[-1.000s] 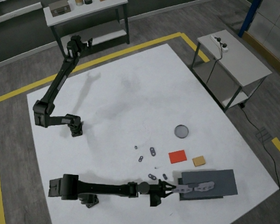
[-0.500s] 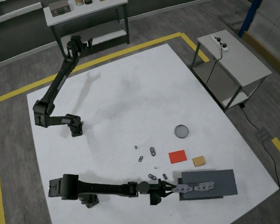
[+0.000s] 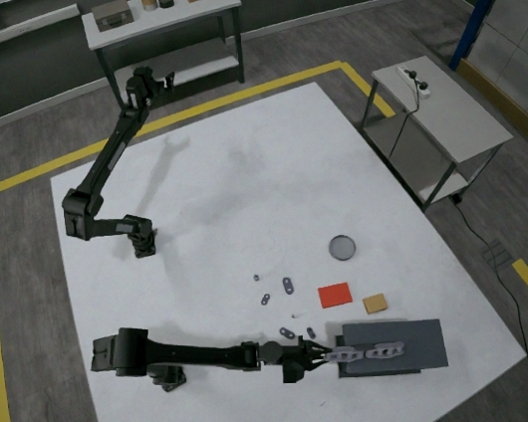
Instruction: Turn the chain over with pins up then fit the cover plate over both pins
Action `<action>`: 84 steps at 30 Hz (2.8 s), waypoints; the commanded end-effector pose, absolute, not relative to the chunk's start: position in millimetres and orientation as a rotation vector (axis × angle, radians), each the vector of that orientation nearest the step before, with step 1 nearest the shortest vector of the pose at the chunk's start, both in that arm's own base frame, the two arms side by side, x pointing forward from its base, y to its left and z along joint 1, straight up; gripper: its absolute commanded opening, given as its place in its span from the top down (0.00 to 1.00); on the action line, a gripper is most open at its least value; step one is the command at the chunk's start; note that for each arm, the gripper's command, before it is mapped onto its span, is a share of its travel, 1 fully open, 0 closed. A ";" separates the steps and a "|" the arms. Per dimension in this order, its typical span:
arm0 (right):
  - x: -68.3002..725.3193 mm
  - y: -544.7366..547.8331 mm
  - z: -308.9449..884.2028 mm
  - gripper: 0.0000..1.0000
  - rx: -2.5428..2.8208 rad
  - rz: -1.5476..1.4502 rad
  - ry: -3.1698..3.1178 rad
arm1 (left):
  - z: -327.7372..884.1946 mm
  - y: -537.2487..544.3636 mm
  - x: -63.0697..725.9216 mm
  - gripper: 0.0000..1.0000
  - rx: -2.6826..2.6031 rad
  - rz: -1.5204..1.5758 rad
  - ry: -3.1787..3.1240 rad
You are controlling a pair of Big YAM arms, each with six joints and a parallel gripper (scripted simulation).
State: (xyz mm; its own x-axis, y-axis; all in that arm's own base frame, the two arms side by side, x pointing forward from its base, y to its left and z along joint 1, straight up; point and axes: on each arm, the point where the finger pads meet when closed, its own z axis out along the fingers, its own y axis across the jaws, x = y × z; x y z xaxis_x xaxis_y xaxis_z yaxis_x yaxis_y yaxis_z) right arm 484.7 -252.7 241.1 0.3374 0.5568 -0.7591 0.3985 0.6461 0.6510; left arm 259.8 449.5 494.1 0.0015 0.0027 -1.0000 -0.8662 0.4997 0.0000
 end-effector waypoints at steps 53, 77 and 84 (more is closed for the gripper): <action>507.1 -249.2 274.3 0.81 0.648 -0.146 1.339 | 536.0 448.0 264.4 0.00 -0.773 0.830 1.348; 508.8 -245.5 270.7 0.81 0.547 -0.267 1.390 | 536.0 448.0 264.4 0.00 -0.773 0.830 1.348; 508.2 -246.5 270.0 0.81 0.525 -0.296 1.400 | 536.0 448.0 264.4 0.00 -0.773 0.830 1.348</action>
